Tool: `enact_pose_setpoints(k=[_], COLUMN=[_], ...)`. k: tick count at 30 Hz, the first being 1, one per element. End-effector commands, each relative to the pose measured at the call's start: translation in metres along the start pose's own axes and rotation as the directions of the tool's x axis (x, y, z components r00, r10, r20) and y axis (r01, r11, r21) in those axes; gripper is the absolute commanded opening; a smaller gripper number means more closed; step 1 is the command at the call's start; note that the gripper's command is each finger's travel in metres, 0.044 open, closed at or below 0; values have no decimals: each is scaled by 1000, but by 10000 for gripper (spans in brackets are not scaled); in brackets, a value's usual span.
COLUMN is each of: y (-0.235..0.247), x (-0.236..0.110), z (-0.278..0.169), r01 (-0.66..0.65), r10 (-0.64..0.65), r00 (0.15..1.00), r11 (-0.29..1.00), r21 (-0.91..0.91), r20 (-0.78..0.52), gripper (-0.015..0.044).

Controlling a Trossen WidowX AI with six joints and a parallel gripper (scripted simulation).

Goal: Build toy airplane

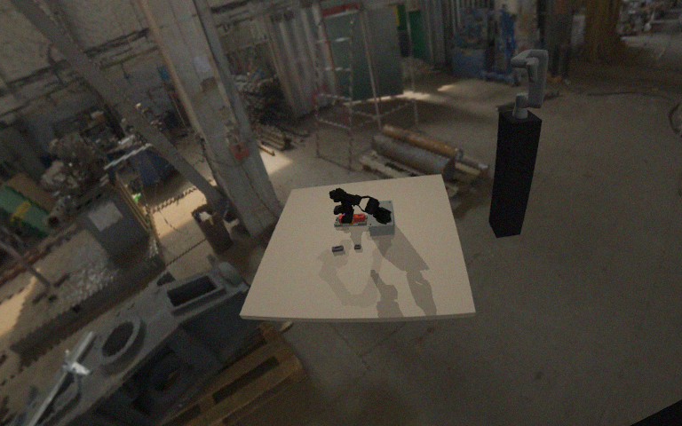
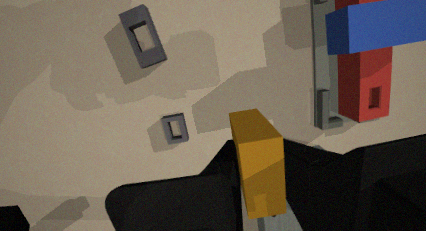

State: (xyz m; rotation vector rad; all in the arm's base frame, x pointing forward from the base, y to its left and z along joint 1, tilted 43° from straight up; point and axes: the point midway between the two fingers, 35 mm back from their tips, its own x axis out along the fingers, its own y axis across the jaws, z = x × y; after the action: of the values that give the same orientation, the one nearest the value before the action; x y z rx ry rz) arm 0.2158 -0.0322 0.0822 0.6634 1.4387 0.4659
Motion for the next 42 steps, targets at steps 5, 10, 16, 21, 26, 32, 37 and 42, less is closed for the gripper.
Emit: enact_pose_setpoints(k=[5,10,16,21,26,32,37,42], y=[-27,-43,-63,-79,-96,-115,-130,-146], x=[4,6,9,13,16,21,26,31], z=[4,6,7,7,5,2,-1,-5], r01=[7,9,10,11,10,9,6,3], r10=[-7,-9,-10,-11,-10,-9,-6,-3], r00=[1000,1000,1000,1000,1000,1000,1000,1000], r11=[1000,1000,1000,1000,1000,1000,1000,1000], r21=[-2,-2,-4,-5,-7,-9,-11,-13], r20=[-5,-4,-4,-4,-4,-4,-4,-4], gripper=[0,0,0,0,0,0,0,0])
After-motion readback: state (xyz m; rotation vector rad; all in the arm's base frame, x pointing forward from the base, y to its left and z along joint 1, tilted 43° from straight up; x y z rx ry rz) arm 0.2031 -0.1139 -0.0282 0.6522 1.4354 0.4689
